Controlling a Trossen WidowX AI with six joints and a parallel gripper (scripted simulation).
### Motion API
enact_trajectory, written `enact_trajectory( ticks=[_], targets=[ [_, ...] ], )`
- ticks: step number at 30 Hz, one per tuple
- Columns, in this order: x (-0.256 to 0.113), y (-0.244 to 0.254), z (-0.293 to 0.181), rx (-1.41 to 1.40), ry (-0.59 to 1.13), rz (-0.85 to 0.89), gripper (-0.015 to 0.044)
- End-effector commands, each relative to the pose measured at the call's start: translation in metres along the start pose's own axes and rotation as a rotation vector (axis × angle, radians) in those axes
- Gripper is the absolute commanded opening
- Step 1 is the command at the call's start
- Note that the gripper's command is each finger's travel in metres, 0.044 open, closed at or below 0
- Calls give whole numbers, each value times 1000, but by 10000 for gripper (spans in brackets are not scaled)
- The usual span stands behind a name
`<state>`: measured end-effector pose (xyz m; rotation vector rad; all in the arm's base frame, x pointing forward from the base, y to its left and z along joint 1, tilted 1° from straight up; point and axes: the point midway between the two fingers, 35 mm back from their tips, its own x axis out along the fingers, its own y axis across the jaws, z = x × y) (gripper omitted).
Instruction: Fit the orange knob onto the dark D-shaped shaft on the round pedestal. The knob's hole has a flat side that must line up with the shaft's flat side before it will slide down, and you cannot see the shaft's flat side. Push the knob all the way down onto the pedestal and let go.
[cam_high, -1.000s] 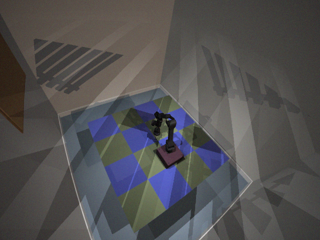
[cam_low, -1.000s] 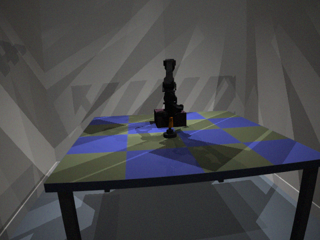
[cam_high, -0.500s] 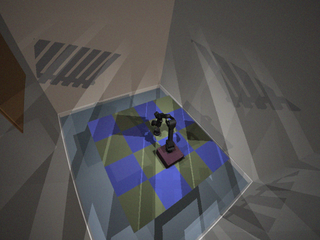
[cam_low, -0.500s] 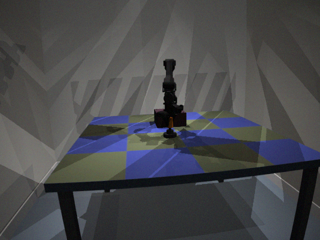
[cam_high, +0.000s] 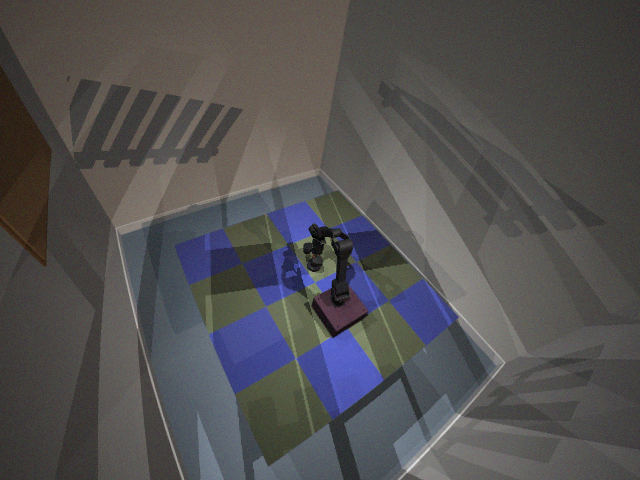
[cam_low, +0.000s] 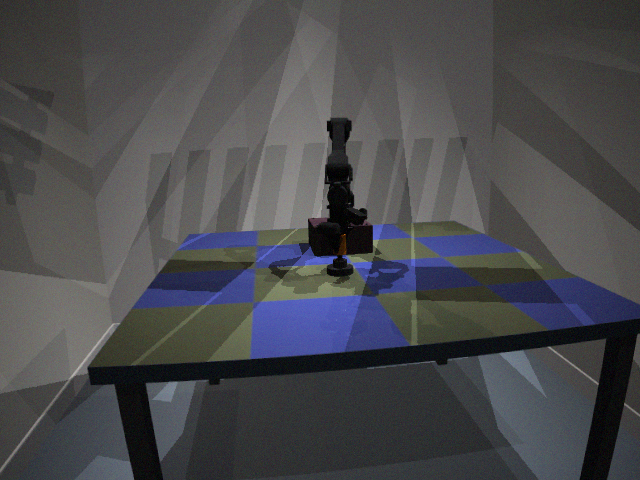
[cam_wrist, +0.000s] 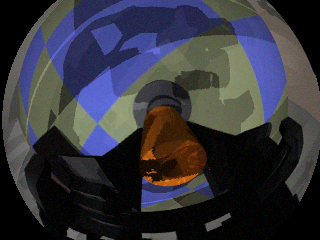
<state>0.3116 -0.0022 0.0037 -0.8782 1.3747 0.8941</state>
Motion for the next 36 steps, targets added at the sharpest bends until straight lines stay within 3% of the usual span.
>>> enact_trajectory(
  ticks=[1,36],
  targets=[
    [-2,0,0,-20,-1,-11,0],
    [0,-6,2,-20,-1,-11,0]
  ],
)
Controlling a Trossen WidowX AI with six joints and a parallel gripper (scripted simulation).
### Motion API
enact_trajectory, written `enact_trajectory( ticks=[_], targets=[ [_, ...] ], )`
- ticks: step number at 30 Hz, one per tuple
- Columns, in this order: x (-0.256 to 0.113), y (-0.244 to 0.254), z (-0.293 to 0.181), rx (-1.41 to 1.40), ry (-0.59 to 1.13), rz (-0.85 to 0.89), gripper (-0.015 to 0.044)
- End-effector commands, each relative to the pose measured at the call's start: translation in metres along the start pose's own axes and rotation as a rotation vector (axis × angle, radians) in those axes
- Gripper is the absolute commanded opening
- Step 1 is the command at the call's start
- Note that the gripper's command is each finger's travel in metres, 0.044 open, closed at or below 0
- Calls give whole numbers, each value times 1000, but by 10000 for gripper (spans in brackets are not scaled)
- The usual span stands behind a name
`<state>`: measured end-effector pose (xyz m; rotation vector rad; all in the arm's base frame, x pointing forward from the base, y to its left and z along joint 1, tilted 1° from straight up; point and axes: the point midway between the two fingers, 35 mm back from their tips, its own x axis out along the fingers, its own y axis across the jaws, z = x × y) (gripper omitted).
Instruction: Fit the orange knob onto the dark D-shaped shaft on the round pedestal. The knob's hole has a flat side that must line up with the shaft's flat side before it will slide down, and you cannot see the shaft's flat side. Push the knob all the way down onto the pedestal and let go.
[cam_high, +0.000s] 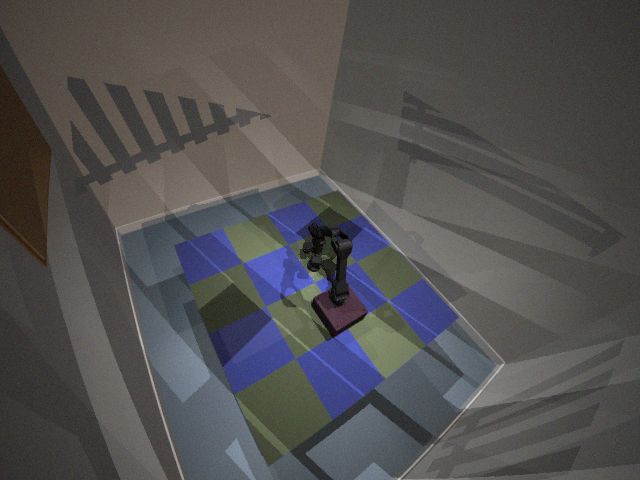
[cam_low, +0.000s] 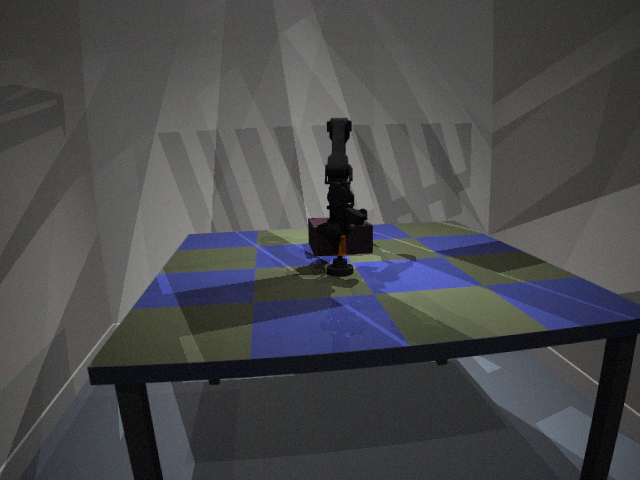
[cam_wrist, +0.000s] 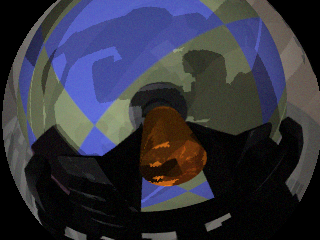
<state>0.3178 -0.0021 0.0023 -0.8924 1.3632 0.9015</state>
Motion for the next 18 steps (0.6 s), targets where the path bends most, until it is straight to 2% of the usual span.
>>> enact_trajectory(
  ticks=[1,6,11,18],
  targets=[
    [-3,0,0,-5,2,-4,0],
    [-5,1,-1,-31,2,-4,0],
    [-4,4,-2,-204,3,-4,0],
    [-4,5,-3,-214,3,-4,0]
  ],
)
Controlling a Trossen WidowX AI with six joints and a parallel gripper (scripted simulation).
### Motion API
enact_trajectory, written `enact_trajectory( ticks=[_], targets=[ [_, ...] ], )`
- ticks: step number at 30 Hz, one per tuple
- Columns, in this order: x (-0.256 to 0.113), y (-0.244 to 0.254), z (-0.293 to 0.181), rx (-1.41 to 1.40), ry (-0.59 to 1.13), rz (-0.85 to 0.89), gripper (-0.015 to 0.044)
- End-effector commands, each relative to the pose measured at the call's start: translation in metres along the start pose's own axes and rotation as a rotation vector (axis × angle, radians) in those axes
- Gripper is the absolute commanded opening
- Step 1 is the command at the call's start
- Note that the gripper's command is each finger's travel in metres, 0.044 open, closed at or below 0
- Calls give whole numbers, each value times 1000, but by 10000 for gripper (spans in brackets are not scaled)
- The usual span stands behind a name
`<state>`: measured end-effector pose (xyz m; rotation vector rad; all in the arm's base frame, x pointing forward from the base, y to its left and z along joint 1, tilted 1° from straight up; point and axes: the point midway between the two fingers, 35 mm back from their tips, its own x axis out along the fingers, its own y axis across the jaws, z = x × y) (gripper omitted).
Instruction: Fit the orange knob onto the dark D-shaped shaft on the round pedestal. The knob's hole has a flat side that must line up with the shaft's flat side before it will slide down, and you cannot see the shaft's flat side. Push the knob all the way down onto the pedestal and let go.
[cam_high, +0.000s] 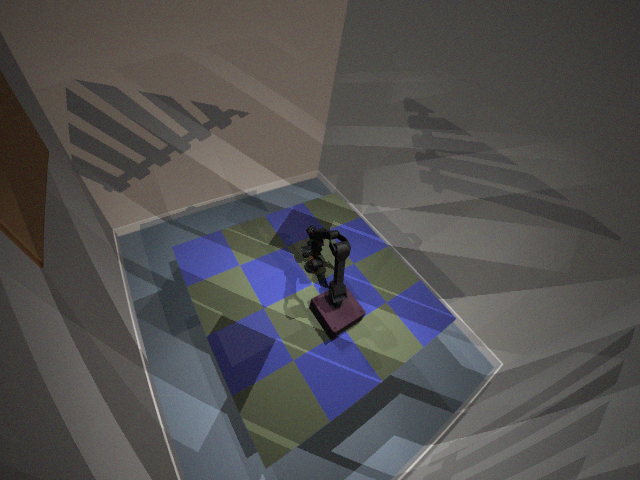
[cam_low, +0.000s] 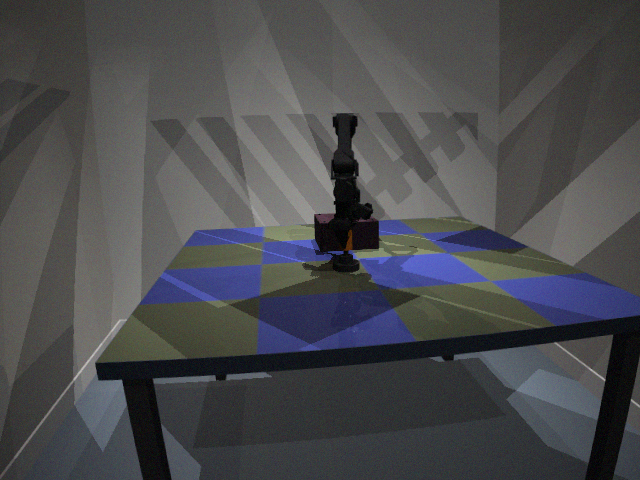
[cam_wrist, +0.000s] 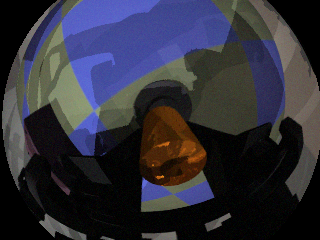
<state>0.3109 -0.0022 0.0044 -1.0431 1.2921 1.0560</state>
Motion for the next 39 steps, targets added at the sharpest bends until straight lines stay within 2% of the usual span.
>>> enact_trajectory(
  ticks=[1,32,39],
  targets=[
    [-2,-1,0,-12,2,-9,0],
    [-3,-7,1,-12,2,-9,0],
    [-2,-4,0,-211,3,-9,0]
  ],
)
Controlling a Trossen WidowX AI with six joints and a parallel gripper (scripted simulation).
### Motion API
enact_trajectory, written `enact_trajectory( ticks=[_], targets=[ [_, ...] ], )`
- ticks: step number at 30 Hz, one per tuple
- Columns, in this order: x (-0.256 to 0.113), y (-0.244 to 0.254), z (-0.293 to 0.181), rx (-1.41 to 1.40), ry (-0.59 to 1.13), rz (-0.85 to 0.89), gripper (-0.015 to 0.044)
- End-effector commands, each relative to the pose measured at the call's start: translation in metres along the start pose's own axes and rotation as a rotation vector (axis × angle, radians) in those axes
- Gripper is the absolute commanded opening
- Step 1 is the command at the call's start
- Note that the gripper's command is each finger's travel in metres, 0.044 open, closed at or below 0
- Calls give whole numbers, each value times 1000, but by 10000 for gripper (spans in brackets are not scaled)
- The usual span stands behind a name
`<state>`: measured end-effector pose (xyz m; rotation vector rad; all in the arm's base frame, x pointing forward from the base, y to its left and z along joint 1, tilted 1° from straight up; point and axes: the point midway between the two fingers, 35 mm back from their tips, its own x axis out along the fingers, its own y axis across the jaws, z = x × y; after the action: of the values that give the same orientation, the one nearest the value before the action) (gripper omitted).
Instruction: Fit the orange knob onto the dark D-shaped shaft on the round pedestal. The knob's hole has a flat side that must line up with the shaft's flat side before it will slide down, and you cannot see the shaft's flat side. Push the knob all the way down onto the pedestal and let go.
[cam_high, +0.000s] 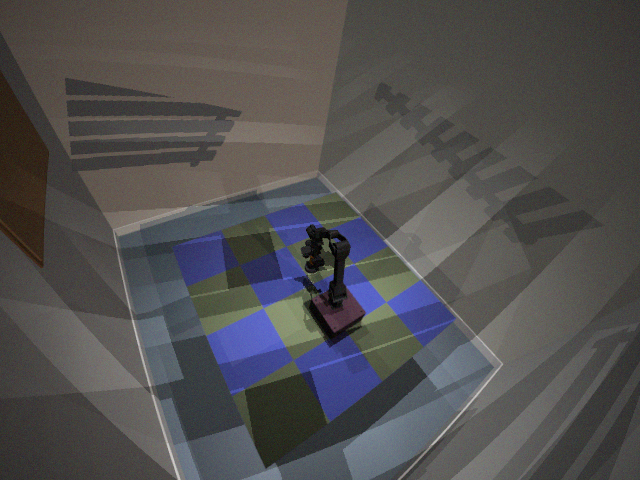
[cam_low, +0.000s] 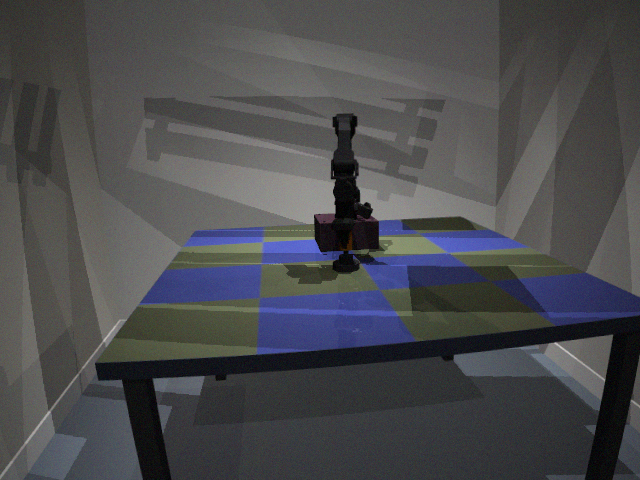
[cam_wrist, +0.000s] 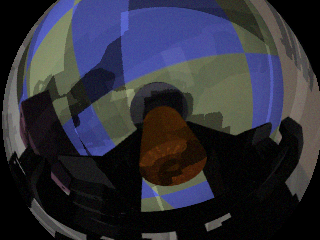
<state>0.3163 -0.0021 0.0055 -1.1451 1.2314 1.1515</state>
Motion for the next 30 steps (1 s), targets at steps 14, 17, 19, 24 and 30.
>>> enact_trajectory(
  ticks=[14,17,19,24,30],
  targets=[
    [1,0,-1,-88,3,-4,0],
    [0,-1,-1,-88,3,-4,0],
    [-1,-2,0,-88,3,-4,0],
    [3,-2,0,-88,3,-4,0],
    [3,-2,0,-88,3,-4,0]
  ],
)
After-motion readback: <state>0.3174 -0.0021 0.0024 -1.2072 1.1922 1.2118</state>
